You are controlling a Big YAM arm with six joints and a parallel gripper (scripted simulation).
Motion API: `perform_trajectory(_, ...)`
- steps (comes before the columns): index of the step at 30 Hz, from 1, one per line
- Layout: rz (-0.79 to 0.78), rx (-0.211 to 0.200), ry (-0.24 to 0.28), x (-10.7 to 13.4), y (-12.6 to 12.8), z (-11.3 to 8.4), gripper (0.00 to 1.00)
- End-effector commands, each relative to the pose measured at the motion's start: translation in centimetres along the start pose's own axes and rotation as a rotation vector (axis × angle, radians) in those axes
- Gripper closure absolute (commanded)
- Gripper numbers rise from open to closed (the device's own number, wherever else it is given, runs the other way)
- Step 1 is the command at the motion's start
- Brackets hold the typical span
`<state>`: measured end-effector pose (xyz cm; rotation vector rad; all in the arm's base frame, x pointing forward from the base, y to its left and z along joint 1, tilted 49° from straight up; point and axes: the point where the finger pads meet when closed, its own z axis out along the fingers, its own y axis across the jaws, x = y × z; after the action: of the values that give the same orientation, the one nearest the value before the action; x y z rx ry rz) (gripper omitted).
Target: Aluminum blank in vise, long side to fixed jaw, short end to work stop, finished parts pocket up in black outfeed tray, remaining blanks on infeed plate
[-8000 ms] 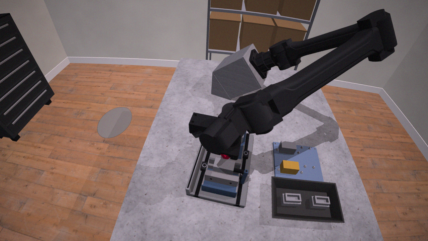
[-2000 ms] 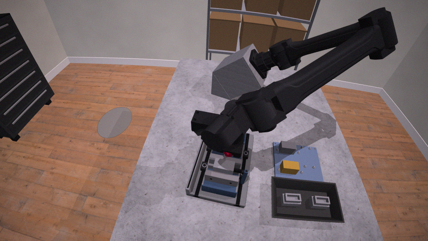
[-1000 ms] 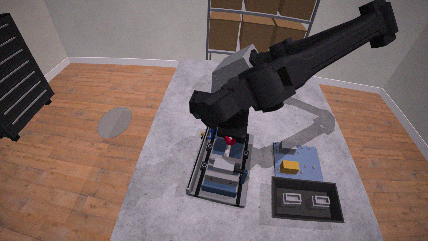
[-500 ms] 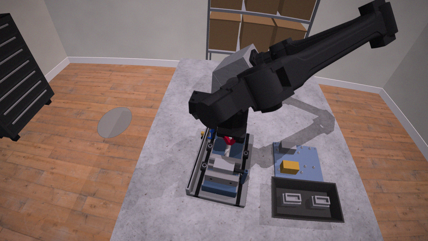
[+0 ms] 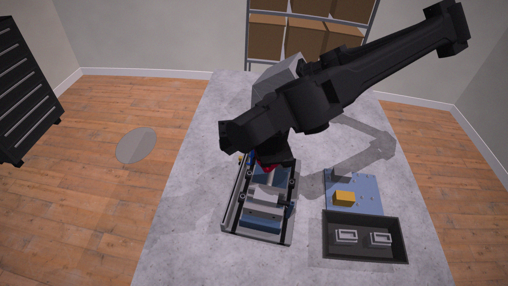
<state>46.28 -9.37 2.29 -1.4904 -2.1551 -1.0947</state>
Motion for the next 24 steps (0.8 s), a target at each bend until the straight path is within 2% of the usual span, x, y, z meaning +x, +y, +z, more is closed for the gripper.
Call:
perform_trajectory(1, -0.281, -0.02, -0.013, -2.6, 1.1, -1.6, 1.0)
perform_trajectory(11, -0.741, -0.01, -0.022, -4.9, 1.5, -1.5, 1.0)
perform_trajectory(13, -0.741, -0.01, -0.022, -4.9, 1.5, -1.5, 1.0)
perform_trajectory(14, -0.855, -0.01, -0.023, -5.0, 1.5, -1.5, 1.0)
perform_trajectory(21, -1.169, -0.02, -0.026, -5.3, 1.6, -1.5, 1.0)
perform_trajectory(24, -1.169, -0.02, -0.026, -5.3, 1.6, -1.5, 1.0)
